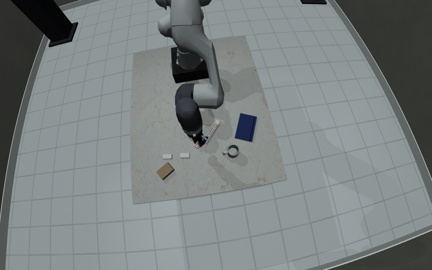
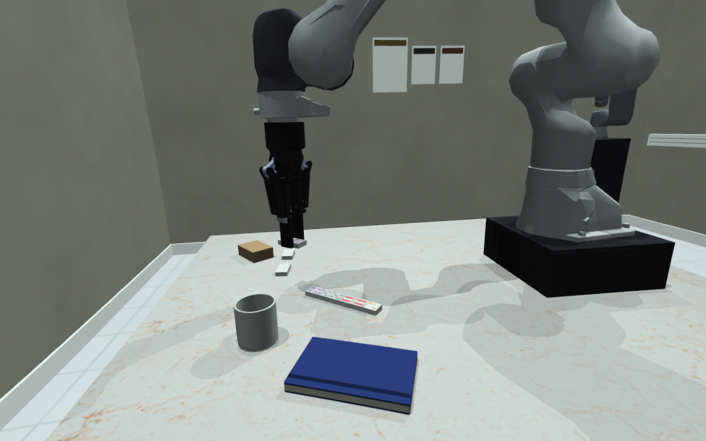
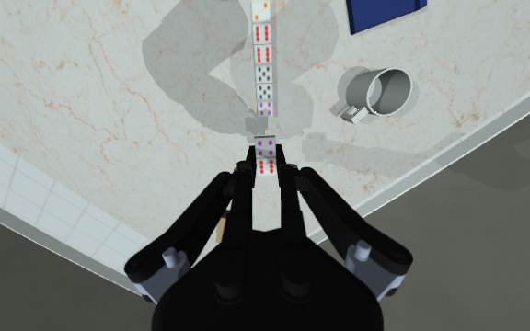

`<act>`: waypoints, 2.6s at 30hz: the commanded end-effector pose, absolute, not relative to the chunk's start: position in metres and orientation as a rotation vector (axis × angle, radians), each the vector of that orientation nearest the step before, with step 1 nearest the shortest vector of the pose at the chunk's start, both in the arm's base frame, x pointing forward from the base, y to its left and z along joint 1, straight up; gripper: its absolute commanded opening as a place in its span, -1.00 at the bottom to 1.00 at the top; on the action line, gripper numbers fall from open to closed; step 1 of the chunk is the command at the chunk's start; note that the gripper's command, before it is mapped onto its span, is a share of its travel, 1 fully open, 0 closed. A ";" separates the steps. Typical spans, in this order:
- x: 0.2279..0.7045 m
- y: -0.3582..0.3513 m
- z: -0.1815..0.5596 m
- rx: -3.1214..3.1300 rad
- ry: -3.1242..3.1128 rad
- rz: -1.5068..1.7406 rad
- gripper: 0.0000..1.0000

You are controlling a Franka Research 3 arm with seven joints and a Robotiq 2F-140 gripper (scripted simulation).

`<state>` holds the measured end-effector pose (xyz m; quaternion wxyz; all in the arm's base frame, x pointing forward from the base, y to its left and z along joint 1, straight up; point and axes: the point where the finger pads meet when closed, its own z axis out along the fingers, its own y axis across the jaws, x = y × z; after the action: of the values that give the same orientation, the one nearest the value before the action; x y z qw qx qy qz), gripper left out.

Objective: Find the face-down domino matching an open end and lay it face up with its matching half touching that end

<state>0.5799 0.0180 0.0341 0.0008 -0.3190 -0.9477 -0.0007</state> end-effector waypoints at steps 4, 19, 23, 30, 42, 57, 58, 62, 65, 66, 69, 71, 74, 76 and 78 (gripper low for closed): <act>0.581 0.019 0.006 -1.014 -2.971 -0.006 -0.54; 0.582 0.019 -0.064 -1.014 -2.971 -0.006 -0.54; 0.582 0.019 -0.066 -1.014 -2.971 -0.006 -0.54; 0.582 0.019 -0.066 -1.014 -2.971 -0.006 -0.54; 0.582 0.019 -0.066 -1.014 -2.971 -0.006 -0.54; 0.582 0.019 -0.066 -1.014 -2.971 -0.006 -0.54; 0.582 0.019 -0.066 -1.014 -2.971 -0.006 -0.54; 0.582 0.019 -0.066 -1.014 -2.971 -0.006 -0.54; 0.581 0.019 -0.066 -1.014 -2.971 -0.006 -0.54; 0.581 0.019 -0.066 -1.014 -2.971 -0.006 -0.54; 0.580 0.020 -0.066 -1.014 -2.971 -0.006 -0.54; 0.580 0.021 -0.066 -1.014 -2.971 -0.006 -0.54; 0.579 0.021 -0.066 -1.014 -2.971 -0.006 -0.54; 0.578 0.022 -0.066 -1.014 -2.971 -0.006 -0.54; 0.578 0.022 -0.066 -1.014 -2.971 -0.006 -0.54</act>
<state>0.5780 0.0200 -0.0664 0.0026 -0.3254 -0.9456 -0.0015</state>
